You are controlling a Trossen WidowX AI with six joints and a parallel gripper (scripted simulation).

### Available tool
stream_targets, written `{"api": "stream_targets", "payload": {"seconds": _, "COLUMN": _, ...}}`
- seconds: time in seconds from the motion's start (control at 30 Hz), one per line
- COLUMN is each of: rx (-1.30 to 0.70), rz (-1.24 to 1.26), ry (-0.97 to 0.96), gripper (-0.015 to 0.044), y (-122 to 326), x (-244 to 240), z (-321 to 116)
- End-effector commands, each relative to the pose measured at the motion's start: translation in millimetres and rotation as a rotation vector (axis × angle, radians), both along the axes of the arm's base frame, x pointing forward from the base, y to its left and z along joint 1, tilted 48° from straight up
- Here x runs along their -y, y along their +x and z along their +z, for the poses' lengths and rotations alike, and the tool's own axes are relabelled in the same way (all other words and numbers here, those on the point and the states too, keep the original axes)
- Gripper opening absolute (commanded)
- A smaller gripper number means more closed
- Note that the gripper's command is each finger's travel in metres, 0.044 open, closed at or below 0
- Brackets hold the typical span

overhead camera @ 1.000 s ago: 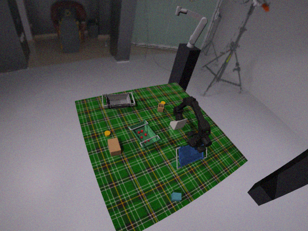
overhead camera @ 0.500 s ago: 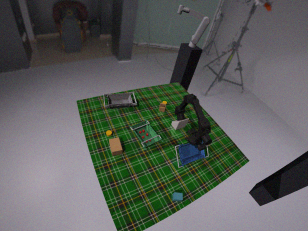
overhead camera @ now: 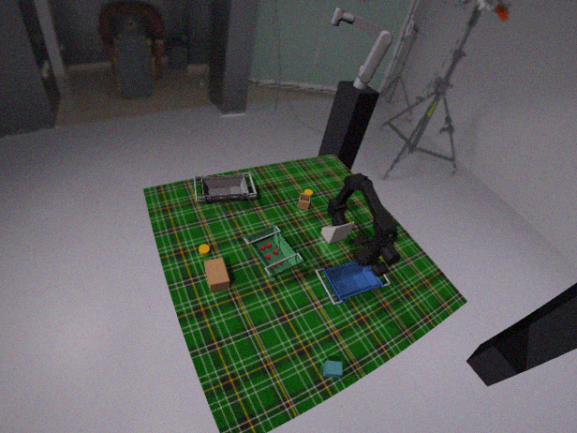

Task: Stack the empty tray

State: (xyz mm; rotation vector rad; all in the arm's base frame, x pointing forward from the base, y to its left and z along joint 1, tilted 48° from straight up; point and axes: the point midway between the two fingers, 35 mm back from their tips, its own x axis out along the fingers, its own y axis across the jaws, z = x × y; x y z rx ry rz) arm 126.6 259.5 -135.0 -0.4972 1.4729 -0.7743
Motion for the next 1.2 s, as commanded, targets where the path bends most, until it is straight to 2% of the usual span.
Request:
{"api": "stream_targets", "payload": {"seconds": 0.0, "rx": 0.003, "rz": -0.004, "ry": 0.01, "gripper": 0.0, "y": 0.0, "x": -13.1, "z": 12.8}}
{"api": "stream_targets", "payload": {"seconds": 0.03, "rx": 0.002, "rz": 0.001, "ry": 0.006, "gripper": 0.0, "y": 0.4, "x": -4.6, "z": 3.3}}
{"api": "stream_targets", "payload": {"seconds": 1.17, "rx": 0.002, "rz": 0.001, "ry": 0.006, "gripper": 0.0, "y": 0.4, "x": -4.6, "z": 3.3}}
